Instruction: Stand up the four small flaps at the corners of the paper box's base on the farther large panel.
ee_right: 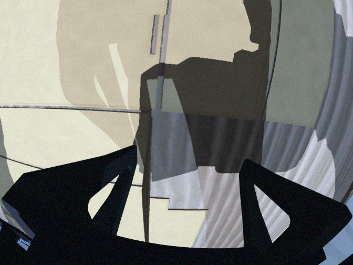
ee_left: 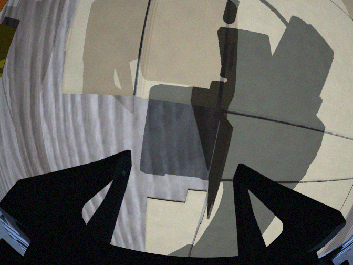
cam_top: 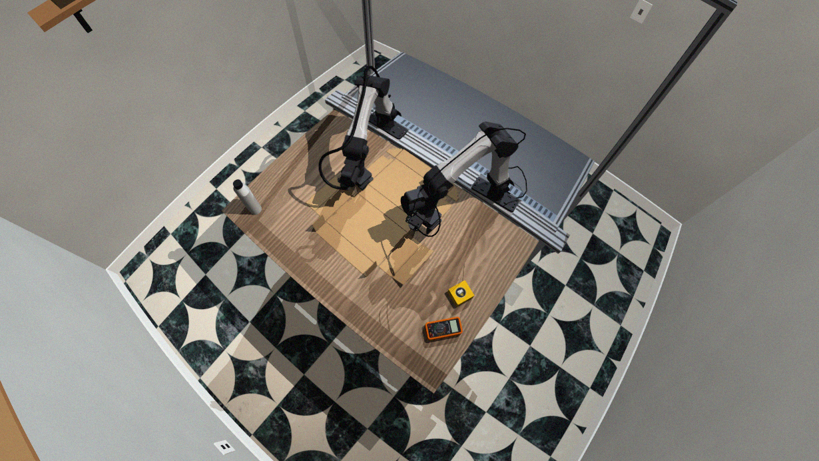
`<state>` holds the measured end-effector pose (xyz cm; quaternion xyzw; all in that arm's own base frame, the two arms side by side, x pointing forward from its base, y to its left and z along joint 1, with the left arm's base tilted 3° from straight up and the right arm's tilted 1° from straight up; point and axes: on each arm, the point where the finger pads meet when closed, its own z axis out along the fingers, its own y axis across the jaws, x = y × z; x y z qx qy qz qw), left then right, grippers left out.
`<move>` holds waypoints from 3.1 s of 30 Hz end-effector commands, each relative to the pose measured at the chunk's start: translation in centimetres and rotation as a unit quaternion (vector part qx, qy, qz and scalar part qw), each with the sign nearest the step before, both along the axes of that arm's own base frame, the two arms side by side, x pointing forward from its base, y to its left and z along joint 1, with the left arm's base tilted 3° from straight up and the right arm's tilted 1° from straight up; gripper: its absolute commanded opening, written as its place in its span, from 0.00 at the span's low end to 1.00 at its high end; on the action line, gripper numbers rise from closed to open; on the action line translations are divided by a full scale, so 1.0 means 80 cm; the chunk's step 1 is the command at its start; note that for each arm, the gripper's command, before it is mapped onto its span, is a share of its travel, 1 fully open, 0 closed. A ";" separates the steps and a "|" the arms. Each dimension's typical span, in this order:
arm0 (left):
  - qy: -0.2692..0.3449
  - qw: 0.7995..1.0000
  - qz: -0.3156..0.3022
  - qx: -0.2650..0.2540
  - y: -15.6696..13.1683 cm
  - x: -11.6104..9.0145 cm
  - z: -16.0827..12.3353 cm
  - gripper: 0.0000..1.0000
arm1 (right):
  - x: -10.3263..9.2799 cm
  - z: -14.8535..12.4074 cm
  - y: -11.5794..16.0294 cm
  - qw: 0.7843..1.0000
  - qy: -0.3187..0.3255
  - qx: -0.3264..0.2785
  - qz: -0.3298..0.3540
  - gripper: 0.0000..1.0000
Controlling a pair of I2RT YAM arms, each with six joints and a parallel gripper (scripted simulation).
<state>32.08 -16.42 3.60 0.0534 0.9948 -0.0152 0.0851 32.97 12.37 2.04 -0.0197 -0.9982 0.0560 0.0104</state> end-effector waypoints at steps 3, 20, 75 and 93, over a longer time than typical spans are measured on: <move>-0.022 1.000 0.003 -0.001 -0.004 0.015 -0.018 0.76 | 0.009 -0.007 -0.003 1.000 -0.007 -0.011 -0.009 0.76; -0.042 0.999 0.007 0.005 -0.015 0.028 -0.023 0.76 | 0.009 -0.007 -0.003 1.000 -0.007 -0.011 -0.009 0.76; -0.037 0.997 0.006 0.068 -0.010 0.023 -0.030 0.76 | 0.003 0.053 -0.006 0.994 -0.027 0.109 -0.001 0.76; -0.037 0.997 0.006 0.068 -0.010 0.023 -0.030 0.76 | 0.000 0.109 0.001 0.993 -0.004 0.114 -0.005 0.76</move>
